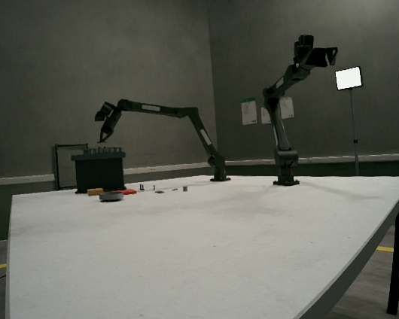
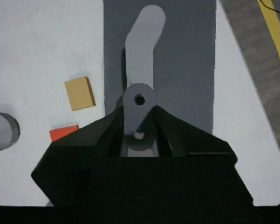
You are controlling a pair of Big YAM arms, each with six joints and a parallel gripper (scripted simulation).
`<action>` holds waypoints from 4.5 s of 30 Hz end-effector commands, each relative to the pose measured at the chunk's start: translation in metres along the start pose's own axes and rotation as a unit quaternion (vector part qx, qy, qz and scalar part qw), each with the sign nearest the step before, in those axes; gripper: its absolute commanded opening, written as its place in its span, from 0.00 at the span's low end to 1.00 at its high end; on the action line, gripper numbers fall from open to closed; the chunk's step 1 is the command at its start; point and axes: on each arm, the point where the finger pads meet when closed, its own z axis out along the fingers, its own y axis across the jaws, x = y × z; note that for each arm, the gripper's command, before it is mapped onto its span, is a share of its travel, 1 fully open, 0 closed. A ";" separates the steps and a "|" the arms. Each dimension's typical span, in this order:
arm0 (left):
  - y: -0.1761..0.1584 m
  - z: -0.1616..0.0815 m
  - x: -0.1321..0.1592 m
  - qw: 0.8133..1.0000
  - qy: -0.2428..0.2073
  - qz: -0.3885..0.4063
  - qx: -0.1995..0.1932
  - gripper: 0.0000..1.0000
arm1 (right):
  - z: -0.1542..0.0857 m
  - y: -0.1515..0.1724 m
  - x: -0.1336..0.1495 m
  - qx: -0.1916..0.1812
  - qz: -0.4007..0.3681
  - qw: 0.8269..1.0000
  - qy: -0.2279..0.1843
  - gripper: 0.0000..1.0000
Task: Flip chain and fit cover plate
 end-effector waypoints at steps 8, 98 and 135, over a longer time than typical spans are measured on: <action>-0.005 0.001 -0.042 0.999 -0.036 -0.001 0.004 1.00 | -0.027 -0.004 -0.020 -0.002 0.004 0.999 -0.040 0.21; -0.005 0.001 -0.042 0.999 -0.036 -0.001 0.004 1.00 | 0.014 0.007 0.004 -0.004 -0.005 1.000 -0.022 0.21; -0.005 0.001 -0.042 0.999 -0.036 -0.001 0.004 1.00 | 0.012 0.007 0.007 -0.003 -0.005 1.000 -0.017 0.42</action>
